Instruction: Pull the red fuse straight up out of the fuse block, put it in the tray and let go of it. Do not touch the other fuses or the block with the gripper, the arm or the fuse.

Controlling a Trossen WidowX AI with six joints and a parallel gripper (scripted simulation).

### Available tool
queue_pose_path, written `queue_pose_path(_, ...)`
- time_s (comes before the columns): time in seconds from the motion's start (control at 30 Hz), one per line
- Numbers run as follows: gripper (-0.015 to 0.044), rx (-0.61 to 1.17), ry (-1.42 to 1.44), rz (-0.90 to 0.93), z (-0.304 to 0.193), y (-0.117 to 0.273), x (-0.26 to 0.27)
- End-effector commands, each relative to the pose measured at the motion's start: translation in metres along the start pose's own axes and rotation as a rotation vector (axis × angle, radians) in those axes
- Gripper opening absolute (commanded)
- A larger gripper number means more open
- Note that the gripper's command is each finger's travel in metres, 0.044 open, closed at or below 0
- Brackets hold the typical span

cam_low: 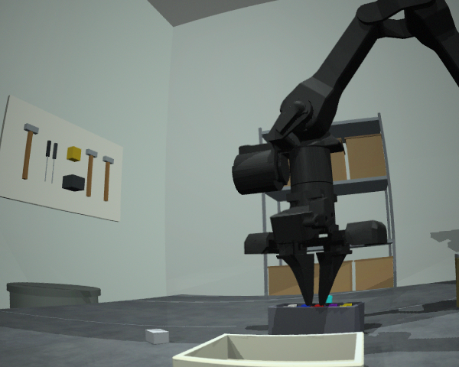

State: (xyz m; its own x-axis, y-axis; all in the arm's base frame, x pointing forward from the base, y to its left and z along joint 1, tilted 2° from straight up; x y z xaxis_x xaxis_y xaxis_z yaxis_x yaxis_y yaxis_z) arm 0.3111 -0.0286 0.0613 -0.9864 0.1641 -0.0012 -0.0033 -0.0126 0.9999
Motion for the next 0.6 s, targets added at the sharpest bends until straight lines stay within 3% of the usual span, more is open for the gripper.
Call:
queue_pose_path(0.0, 0.0074, -0.005, -0.003, 0.005, 0.0004, -0.0057, 0.0004)
queue_pose_path(0.37, 0.0074, -0.005, -0.003, 0.005, 0.0004, -0.0063, 0.0004)
queue_pose_path(0.57, 0.0034, 0.0, -0.001, 0.004, -0.0001, -0.0053, 0.0005)
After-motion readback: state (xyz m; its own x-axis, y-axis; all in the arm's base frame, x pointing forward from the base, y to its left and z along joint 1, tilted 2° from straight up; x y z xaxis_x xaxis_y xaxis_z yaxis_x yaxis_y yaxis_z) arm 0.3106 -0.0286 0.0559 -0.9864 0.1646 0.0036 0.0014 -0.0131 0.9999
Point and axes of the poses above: the point midway between the two fingers, 35 mm back from their tips, its own y axis back along the fingers, its own x axis across the jaws, z = x × y, the point moved 7 cm from there along y, back along the fingers, and after that the axes turned 7 degrees about y, right-handed, at the moved point
